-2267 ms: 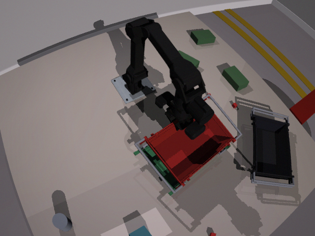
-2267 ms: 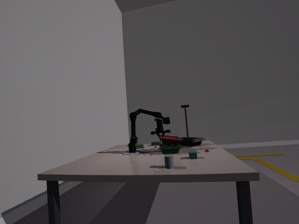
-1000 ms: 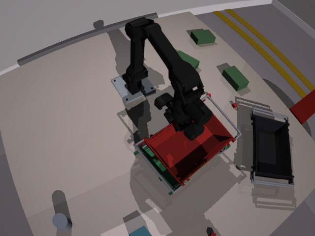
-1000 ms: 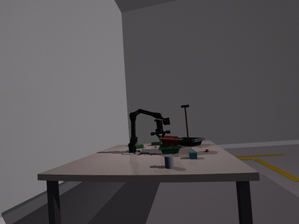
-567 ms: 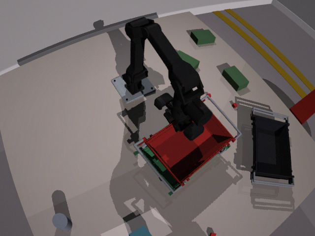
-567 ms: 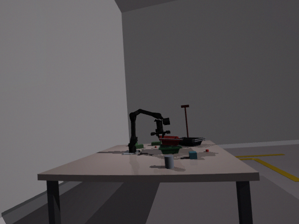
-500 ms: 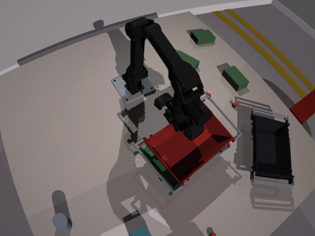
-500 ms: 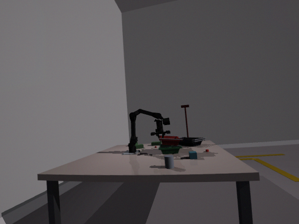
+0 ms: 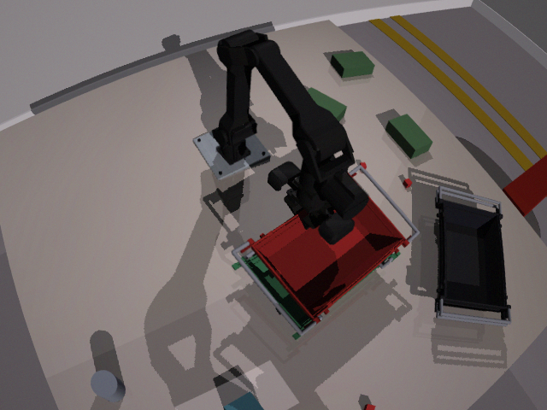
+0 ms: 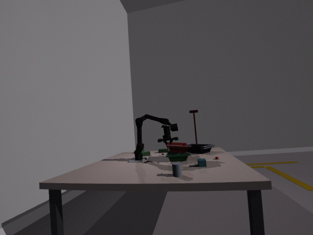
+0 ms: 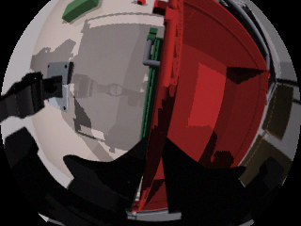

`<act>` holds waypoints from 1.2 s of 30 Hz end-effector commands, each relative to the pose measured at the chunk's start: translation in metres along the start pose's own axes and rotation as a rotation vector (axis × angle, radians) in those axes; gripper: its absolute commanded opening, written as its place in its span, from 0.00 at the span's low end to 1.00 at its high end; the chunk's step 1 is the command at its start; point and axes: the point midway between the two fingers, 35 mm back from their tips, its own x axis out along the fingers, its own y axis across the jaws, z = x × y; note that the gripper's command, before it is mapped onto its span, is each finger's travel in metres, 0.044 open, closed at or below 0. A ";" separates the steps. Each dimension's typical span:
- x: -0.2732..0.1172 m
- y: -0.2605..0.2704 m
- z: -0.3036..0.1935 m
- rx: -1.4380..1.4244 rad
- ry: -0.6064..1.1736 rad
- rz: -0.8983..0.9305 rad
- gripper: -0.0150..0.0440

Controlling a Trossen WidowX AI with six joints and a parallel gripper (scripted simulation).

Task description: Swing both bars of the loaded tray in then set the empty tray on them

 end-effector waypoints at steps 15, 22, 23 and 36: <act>0.006 0.007 -0.003 0.009 0.003 0.031 0.25; 0.001 0.001 0.000 0.001 0.000 0.002 0.25; 0.002 0.001 -0.001 0.001 0.000 0.004 0.25; 0.015 0.009 -0.005 0.009 0.003 0.032 0.25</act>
